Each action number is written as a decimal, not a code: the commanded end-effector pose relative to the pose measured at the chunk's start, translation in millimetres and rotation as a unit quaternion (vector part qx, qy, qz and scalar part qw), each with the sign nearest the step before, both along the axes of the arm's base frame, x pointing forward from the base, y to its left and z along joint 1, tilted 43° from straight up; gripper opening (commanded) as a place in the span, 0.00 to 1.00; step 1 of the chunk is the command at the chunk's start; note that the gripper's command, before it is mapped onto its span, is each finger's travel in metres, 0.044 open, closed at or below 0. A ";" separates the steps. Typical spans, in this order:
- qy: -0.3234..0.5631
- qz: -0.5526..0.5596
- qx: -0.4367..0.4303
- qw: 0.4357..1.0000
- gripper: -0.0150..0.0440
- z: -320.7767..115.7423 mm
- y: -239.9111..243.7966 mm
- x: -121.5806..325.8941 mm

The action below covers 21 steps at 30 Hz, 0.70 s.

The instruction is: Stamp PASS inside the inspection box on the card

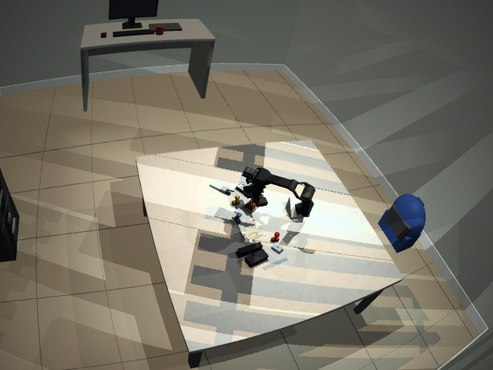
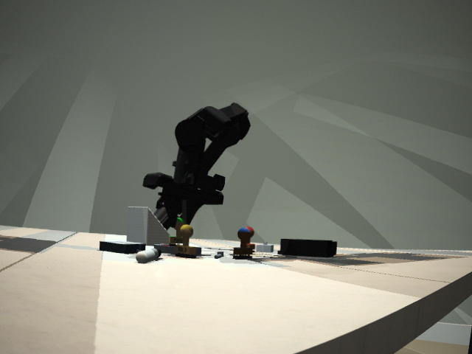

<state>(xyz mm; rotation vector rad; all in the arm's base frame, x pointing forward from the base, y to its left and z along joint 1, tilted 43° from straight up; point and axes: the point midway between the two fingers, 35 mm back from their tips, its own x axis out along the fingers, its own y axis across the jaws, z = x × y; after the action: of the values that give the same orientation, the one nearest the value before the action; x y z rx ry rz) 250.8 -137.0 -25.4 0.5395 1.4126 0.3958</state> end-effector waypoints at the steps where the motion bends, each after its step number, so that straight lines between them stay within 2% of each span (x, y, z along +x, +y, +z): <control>1: 0.001 0.001 -0.001 1.000 0.25 1.3 -1.3 -0.2; 21: 0.001 0.001 -0.001 1.000 0.25 9.2 -8.9 -1.4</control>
<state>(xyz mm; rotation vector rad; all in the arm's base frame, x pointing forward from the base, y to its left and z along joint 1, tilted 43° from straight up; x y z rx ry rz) 249.3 -141.8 -19.1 0.5479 1.4157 0.3954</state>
